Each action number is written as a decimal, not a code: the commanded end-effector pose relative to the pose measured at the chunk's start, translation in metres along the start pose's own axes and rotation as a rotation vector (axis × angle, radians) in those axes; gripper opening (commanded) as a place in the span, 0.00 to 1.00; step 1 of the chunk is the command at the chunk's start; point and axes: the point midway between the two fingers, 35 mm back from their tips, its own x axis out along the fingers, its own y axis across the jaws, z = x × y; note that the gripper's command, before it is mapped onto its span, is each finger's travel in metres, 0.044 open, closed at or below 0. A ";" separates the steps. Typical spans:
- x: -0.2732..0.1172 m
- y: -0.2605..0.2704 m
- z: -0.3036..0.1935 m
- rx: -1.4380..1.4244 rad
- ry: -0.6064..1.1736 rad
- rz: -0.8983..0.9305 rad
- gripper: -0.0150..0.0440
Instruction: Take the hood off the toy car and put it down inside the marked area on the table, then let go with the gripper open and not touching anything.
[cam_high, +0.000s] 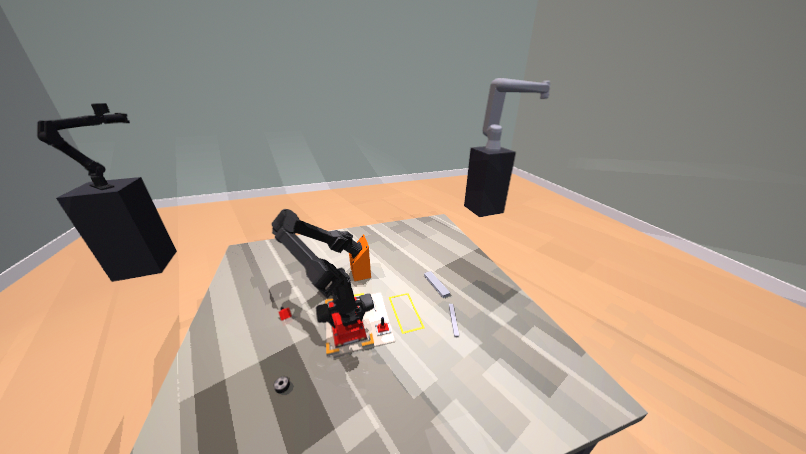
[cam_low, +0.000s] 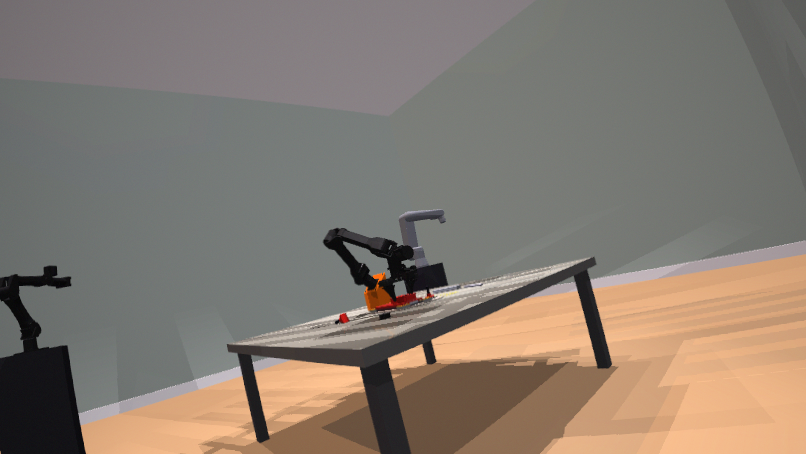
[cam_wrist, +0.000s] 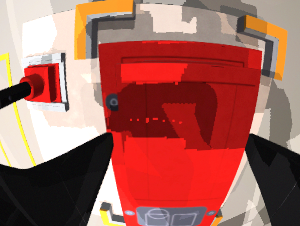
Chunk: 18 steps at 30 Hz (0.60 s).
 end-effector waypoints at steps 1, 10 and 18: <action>0.000 0.000 0.000 0.000 0.000 0.000 0.96; 0.000 0.000 0.000 0.000 0.000 0.000 0.75; -0.002 0.000 0.000 0.000 0.000 0.000 0.50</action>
